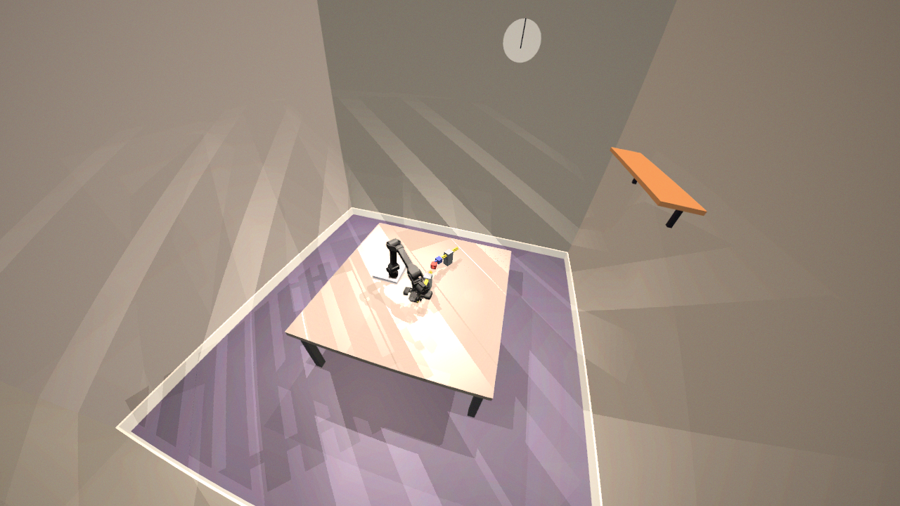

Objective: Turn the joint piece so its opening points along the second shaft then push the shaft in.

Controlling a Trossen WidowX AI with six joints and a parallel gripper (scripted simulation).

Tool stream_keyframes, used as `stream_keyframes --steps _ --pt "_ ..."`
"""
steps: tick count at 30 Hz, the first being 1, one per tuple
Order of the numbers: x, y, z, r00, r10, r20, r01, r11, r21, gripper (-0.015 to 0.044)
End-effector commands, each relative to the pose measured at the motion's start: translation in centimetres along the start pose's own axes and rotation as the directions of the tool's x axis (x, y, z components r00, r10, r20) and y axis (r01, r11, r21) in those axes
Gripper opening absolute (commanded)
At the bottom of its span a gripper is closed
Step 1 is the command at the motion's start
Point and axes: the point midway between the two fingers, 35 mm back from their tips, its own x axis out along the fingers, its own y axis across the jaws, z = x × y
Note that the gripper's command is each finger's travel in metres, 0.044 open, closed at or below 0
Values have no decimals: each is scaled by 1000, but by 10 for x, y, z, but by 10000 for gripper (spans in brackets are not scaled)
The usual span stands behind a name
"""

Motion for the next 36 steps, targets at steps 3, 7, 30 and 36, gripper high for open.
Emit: stream_keyframes --steps 3,7,30,36 --pt "0 0 0 1000 0 0 0 1000 0 67" --pt "0 0 0 1000 0 0 0 1000 0 67" --pt "0 0 0 1000 0 0 0 1000 0 67" --pt "1 -1 0 999 -36 2 36 999 2 67"
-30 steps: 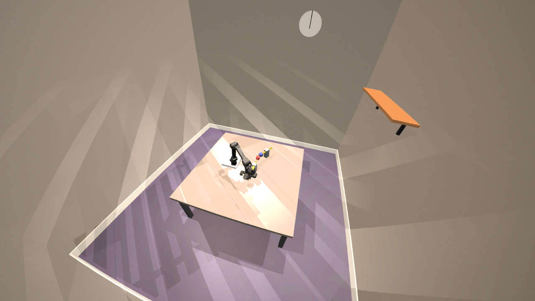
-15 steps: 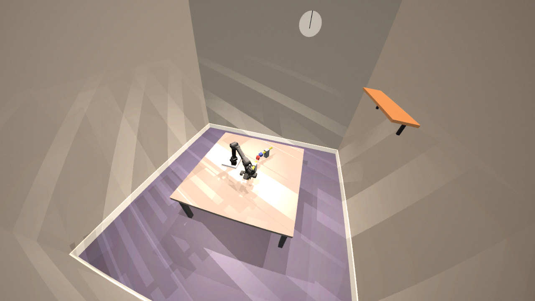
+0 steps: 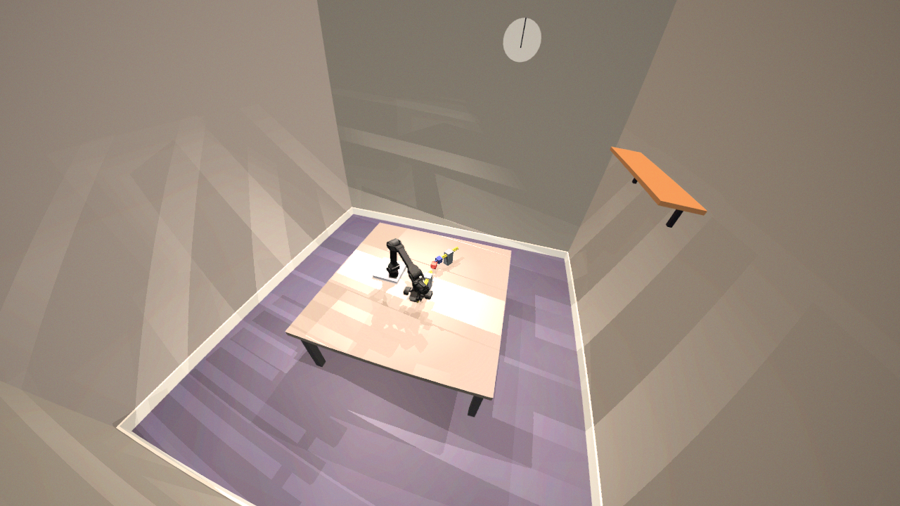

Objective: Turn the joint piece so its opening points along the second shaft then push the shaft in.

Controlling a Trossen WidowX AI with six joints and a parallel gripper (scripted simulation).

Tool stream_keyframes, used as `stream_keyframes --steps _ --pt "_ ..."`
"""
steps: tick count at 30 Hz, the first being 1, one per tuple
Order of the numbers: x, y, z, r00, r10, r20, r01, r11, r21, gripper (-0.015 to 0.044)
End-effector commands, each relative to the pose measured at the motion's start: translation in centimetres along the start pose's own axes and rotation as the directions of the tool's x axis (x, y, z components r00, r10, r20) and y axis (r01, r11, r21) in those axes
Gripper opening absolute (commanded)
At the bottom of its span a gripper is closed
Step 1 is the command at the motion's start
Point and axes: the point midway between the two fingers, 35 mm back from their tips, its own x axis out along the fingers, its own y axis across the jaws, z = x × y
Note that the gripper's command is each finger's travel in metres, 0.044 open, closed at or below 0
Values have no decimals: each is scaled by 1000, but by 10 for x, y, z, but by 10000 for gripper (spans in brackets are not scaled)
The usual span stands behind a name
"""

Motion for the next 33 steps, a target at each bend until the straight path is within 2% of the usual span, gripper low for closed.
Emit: stream_keyframes --steps 1,13,20,21,33 --pt "0 -1 0 1000 -29 3 29 1000 3 67" --pt "0 -1 0 996 -89 2 89 996 3 67" --pt "0 0 0 997 -74 0 74 997 1 20" --pt "0 0 0 997 -74 0 74 997 1 0" --pt "0 0 -11 996 -88 0 88 996 3 0"
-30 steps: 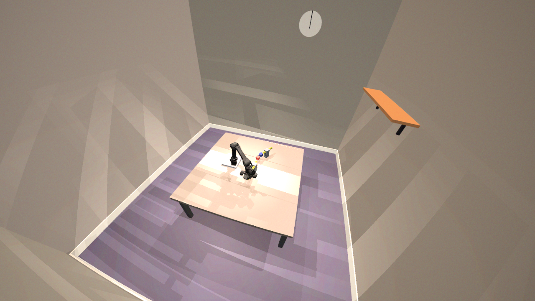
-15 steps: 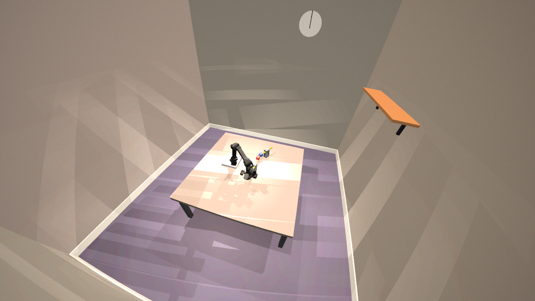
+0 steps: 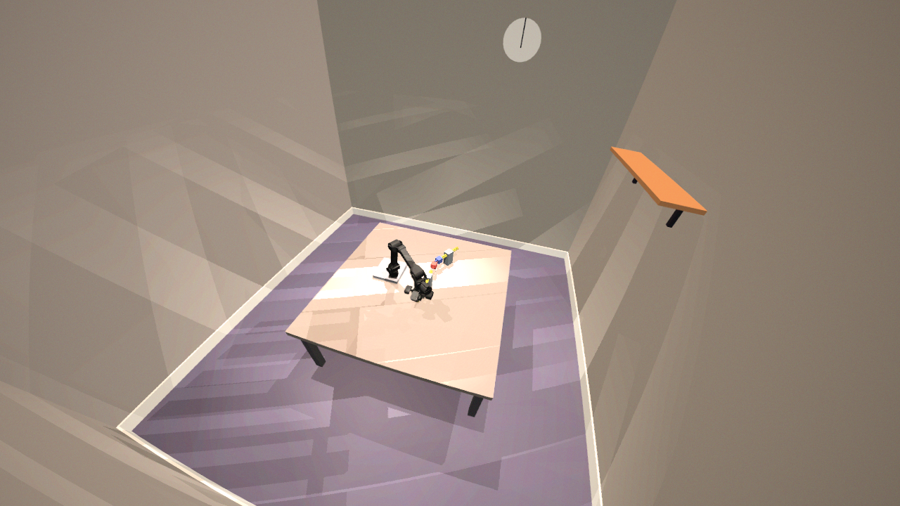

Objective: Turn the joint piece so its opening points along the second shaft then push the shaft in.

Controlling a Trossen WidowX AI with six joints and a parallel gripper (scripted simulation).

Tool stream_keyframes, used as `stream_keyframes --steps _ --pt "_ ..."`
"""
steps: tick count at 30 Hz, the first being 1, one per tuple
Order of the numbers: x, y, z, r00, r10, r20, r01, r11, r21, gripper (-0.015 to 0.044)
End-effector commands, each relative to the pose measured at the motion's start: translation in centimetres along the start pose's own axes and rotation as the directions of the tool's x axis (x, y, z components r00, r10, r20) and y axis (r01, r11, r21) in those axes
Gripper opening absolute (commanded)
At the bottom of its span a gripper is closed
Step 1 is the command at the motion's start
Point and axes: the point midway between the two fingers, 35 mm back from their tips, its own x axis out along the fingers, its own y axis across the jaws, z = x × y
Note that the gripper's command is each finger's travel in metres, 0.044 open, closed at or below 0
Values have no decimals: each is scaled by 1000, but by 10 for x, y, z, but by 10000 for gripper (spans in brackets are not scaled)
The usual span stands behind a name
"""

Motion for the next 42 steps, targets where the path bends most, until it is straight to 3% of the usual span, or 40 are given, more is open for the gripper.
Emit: stream_keyframes --steps 1,42 --pt "0 0 -7 1000 -9 1 9 1000 2 0" --pt "1 0 -66 1000 -16 -4 16 1000 3 0"
